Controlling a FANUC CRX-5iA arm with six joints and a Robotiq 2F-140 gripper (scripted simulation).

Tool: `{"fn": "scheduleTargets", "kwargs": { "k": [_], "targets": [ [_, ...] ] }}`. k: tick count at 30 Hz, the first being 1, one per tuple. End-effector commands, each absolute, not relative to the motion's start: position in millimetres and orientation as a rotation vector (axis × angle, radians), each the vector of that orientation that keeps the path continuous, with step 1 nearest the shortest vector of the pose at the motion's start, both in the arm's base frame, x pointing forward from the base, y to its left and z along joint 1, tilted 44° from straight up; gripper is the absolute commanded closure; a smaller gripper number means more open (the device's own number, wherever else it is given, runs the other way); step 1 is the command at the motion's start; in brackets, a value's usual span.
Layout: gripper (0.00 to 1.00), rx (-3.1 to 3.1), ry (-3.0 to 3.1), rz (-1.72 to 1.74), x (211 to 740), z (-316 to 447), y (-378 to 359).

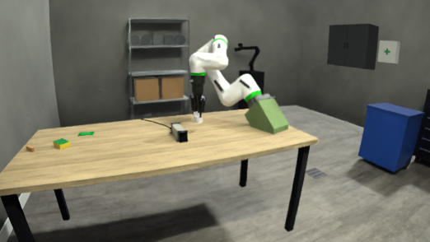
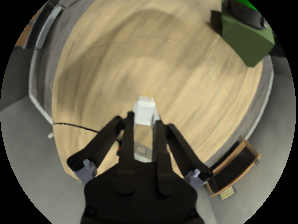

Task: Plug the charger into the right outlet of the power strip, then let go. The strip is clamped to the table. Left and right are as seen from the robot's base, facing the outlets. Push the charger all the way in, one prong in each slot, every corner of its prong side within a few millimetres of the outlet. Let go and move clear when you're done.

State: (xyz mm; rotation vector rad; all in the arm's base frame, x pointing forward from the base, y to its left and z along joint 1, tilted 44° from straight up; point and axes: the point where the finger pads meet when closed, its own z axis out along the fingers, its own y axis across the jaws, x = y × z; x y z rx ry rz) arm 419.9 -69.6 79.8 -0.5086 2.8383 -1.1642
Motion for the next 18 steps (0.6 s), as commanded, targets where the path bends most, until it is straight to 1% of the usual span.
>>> {"fn": "scheduleTargets", "kwargs": {
  "k": [1, 11, 18],
  "targets": [
    [0.9, -0.509, 2.837, -1.164, 420.3, 80.2, -69.1],
    [0.9, -0.548, 2.839, -1.168, 420.8, 79.9, -68.5],
    [0.9, -0.937, 2.831, -1.199, 425.7, 76.9, -63.5]
  ]
}}
